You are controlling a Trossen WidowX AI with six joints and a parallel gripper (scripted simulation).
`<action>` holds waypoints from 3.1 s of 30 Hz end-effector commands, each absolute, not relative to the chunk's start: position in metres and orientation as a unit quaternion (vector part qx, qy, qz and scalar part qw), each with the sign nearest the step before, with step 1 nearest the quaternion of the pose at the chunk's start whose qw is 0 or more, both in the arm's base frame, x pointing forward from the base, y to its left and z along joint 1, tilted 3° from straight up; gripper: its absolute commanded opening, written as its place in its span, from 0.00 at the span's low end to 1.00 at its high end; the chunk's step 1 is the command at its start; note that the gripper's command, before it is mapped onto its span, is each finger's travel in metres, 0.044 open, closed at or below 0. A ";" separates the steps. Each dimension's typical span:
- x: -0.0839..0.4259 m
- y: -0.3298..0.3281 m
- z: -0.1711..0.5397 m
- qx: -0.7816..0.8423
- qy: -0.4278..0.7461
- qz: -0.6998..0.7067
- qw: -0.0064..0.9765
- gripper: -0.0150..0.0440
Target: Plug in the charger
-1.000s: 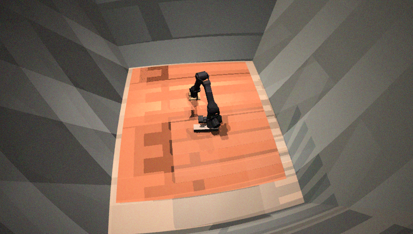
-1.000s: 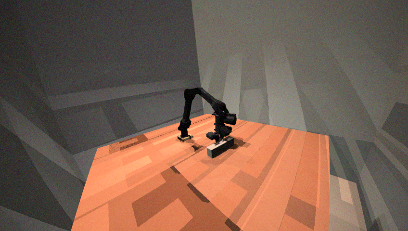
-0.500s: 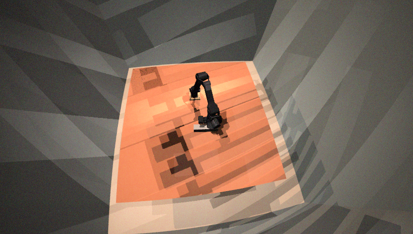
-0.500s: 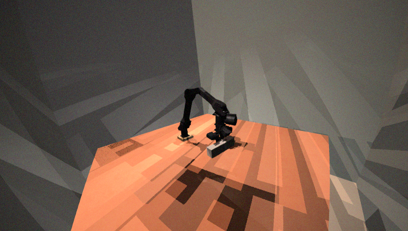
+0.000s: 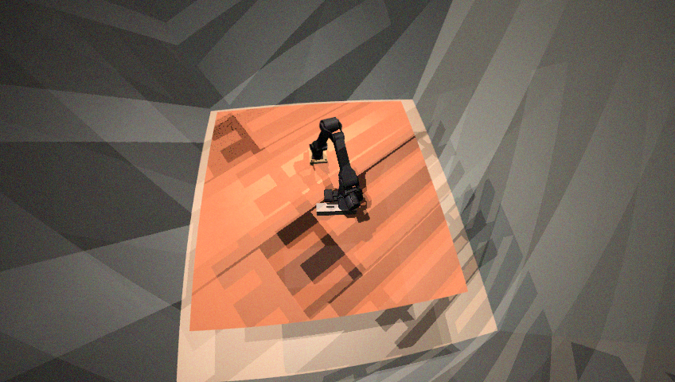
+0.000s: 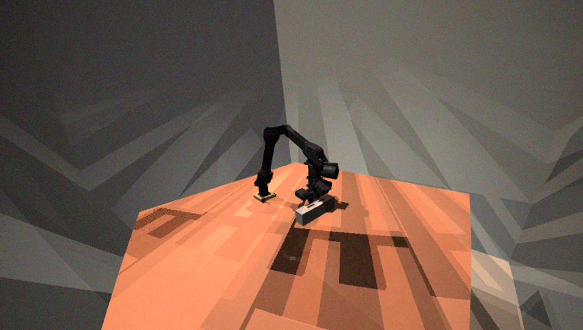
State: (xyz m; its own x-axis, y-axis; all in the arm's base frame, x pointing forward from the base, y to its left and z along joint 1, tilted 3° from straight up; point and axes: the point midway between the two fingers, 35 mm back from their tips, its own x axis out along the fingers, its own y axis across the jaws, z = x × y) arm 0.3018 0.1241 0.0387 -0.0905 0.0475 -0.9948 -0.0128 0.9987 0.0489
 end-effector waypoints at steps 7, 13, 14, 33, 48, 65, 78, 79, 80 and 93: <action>0.302 0.124 0.039 0.012 0.737 0.023 0.675 0.70; 0.302 0.124 0.039 0.012 0.737 0.023 0.675 0.97; 0.302 0.124 0.039 0.012 0.737 0.023 0.675 1.00; 0.297 0.124 0.039 0.013 0.733 0.024 0.679 1.00; 0.293 0.124 0.039 0.014 0.730 0.025 0.683 1.00; 0.286 0.124 0.039 0.015 0.728 0.025 0.685 1.00; 0.269 0.125 0.040 0.015 0.728 0.025 0.685 1.00; 0.268 0.125 0.040 0.015 0.728 0.025 0.685 1.00; 0.267 0.125 0.040 0.015 0.728 0.025 0.685 1.00; 0.250 0.125 0.040 0.015 0.728 0.025 0.684 1.00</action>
State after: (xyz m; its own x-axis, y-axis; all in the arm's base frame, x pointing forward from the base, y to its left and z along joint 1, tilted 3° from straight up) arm 0.2554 0.1249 0.0406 -0.0595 0.0570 -0.9966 -0.0133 0.9982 0.0579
